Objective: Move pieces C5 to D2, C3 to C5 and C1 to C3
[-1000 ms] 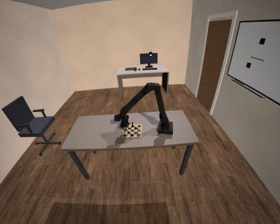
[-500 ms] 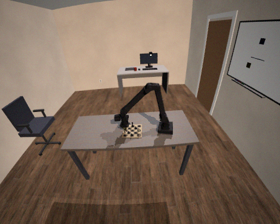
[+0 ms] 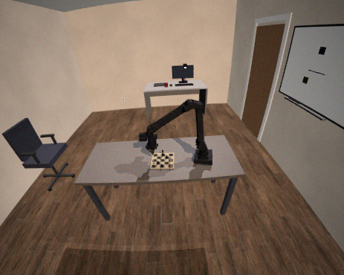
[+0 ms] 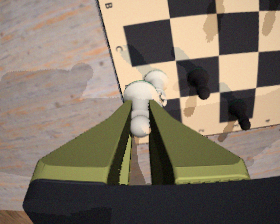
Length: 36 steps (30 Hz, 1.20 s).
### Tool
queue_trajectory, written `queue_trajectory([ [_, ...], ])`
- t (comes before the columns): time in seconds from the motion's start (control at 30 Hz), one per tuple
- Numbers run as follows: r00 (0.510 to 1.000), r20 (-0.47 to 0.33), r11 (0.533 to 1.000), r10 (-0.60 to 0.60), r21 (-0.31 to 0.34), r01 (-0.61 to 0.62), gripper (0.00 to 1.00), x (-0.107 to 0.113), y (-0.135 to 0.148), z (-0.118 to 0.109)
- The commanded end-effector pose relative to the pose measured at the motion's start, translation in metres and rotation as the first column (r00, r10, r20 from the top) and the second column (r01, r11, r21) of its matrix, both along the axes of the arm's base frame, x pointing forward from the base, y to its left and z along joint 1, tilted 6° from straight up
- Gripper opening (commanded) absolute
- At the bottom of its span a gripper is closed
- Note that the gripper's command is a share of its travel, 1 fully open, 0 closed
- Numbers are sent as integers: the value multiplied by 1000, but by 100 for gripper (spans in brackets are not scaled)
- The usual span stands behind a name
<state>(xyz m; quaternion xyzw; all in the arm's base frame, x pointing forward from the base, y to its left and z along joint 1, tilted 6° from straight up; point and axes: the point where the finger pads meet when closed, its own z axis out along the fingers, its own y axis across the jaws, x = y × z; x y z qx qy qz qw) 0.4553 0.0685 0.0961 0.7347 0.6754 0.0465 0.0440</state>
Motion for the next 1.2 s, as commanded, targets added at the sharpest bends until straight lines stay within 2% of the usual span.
queue_trajectory([
  [0.0, 999, 48, 1000, -9, 4, 9, 0, 13, 6, 41],
  [0.1, 999, 31, 1000, -11, 1, 11, 0, 12, 5, 46],
  [0.17, 1000, -26, 1000, -11, -9, 11, 0, -7, 2, 26],
  [0.3, 1000, 12, 1000, -11, -2, 11, 0, 5, 4, 38],
  [0.5, 1000, 16, 1000, -11, -1, 11, 0, 6, 4, 38],
  [0.6, 998, 17, 998, 55, -10, -55, 0, -20, 3, 35],
  [0.7, 987, 13, 987, 160, -24, -159, 0, -64, -2, 29],
  [0.77, 981, 2, 980, 195, -28, -195, 0, -81, -4, 25],
  [0.83, 984, 3, 983, 179, -28, -179, 0, -81, -11, 25],
  [0.87, 983, 57, 984, 177, -29, -175, 0, -60, -8, 46],
  [0.93, 983, 32, 983, 181, -28, -180, 0, -58, -6, 34],
  [1.03, 983, 25, 983, 182, -28, -182, 0, -61, -6, 31],
  [1.07, 982, -47, 983, 182, -27, -184, 0, -86, -10, 12],
  [1.17, 982, -39, 983, 182, -27, -184, 0, -84, -10, 13],
])
